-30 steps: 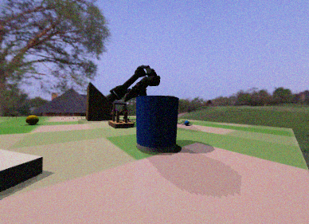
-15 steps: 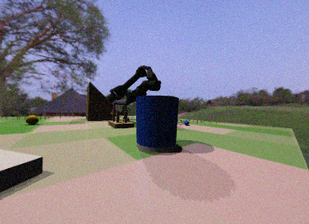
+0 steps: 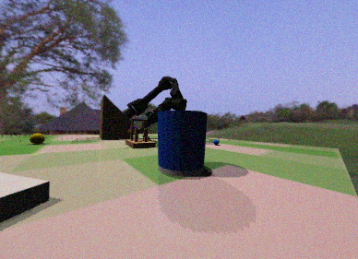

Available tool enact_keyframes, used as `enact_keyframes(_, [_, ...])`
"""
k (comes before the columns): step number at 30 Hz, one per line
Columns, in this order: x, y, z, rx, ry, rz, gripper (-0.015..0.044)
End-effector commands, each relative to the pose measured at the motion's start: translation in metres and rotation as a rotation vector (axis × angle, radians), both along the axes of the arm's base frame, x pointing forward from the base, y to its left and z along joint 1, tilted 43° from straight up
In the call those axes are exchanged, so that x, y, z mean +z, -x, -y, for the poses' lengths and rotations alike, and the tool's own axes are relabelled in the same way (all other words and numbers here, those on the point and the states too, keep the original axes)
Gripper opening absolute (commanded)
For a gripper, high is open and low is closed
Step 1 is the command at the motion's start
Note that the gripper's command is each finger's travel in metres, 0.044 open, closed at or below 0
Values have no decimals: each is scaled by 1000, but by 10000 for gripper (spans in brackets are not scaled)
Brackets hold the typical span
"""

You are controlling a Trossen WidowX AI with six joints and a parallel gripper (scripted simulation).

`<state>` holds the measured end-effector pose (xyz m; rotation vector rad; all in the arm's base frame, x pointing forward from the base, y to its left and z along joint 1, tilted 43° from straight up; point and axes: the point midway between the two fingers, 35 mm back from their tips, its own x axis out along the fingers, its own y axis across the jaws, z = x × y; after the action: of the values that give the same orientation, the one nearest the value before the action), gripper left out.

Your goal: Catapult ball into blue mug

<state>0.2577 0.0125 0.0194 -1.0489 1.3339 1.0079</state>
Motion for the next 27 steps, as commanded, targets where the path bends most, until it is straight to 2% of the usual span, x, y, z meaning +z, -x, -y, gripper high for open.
enact_keyframes(1, [-9, 2, -5, -2, 0, -16, 0])
enact_keyframes(27, [-49, -3, -40, -2, -2, -17, 0])
